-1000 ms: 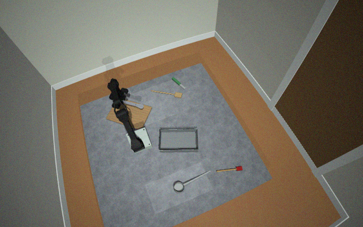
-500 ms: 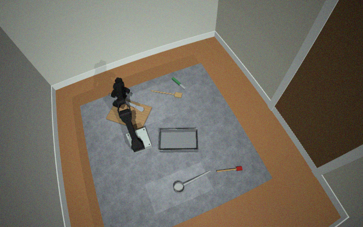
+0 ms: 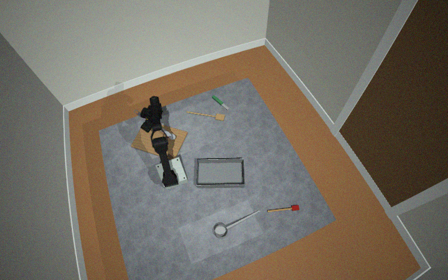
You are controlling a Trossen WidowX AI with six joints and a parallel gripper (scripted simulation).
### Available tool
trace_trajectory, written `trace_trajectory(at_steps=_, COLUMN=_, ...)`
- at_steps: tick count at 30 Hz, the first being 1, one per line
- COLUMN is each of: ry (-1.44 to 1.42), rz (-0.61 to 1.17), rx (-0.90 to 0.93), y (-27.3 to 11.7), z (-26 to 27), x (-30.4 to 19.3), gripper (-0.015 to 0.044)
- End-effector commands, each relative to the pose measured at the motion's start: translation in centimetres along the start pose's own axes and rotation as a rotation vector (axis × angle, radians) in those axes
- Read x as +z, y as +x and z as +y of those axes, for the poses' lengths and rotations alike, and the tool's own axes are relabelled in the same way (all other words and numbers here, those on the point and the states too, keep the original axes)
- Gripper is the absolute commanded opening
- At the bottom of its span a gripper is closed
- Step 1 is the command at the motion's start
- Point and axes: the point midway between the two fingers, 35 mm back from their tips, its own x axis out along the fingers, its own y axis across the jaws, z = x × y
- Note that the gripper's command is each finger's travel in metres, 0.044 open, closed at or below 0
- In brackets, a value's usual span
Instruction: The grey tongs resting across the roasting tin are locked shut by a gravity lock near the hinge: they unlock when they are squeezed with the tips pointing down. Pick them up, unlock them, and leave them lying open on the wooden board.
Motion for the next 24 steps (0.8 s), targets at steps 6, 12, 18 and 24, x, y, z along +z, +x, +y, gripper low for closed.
trace_trajectory(at_steps=6, ry=-0.012, rz=-0.199, rx=0.002, y=-1.8, z=0.0, x=0.4, gripper=-0.015)
trace_trajectory(at_steps=12, ry=-0.026, rz=-0.331, rx=0.002, y=-3.1, z=0.2, x=0.4, gripper=-0.015)
trace_trajectory(at_steps=18, ry=-0.047, rz=-0.46, rx=-0.001, y=-4.6, z=0.6, x=0.2, gripper=-0.015)
trace_trajectory(at_steps=24, ry=-0.074, rz=-0.582, rx=-0.007, y=-6.1, z=1.2, x=-0.1, gripper=-0.015)
